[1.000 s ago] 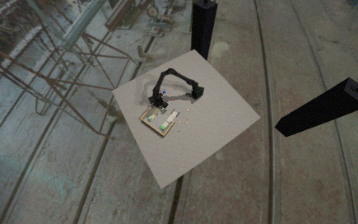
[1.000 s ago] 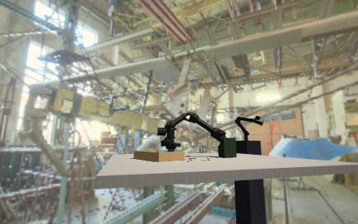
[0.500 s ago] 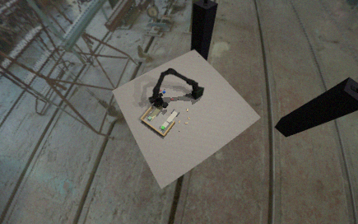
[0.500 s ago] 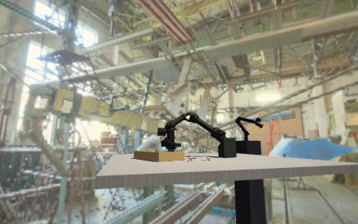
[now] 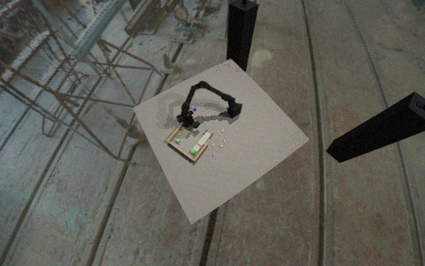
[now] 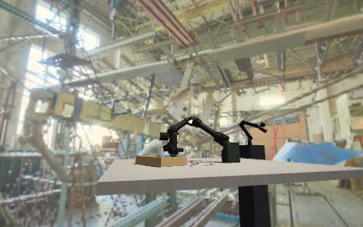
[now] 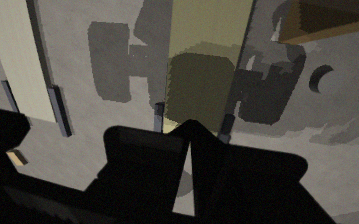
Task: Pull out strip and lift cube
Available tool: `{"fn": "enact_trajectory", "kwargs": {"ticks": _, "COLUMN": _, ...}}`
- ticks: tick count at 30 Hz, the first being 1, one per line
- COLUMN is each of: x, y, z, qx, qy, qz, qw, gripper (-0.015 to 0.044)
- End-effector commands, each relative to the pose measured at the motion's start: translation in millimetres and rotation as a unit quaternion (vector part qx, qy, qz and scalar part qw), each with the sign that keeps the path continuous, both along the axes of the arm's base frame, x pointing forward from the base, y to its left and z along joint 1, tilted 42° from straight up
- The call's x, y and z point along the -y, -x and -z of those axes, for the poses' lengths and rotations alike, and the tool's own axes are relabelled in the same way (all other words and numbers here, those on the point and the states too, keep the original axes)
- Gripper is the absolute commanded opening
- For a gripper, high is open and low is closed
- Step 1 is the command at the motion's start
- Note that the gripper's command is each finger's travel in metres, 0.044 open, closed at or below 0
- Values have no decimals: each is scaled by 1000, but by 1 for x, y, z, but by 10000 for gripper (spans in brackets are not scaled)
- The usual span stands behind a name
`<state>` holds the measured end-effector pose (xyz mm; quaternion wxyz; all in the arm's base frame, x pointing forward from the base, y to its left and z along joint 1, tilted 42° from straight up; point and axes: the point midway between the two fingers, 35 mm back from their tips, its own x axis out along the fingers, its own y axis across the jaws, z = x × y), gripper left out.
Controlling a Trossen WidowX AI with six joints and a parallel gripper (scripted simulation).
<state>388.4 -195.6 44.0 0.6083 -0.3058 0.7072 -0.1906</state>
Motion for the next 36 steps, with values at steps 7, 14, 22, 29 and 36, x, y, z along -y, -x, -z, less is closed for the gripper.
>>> {"fn": "enact_trajectory", "kwargs": {"ticks": 7, "x": 1, "y": 0, "z": 2, "qx": -2, "qy": -2, "qz": -2, "qw": 1000, "gripper": 0}}
{"fn": "enact_trajectory", "kwargs": {"ticks": 14, "x": 2, "y": 0, "z": 2, "qx": -2, "qy": -2, "qz": -2, "qw": 1000, "gripper": 0}}
{"fn": "enact_trajectory", "kwargs": {"ticks": 22, "x": 2, "y": -1, "z": 3, "qx": -2, "qy": -2, "qz": -2, "qw": 1000, "gripper": 0}}
{"fn": "enact_trajectory", "kwargs": {"ticks": 29, "x": 3, "y": -1, "z": 3, "qx": -2, "qy": -2, "qz": -2, "qw": 1000, "gripper": 0}}
{"fn": "enact_trajectory", "kwargs": {"ticks": 36, "x": 3, "y": -1, "z": 4, "qx": -2, "qy": -2, "qz": -2, "qw": 1000, "gripper": 0}}
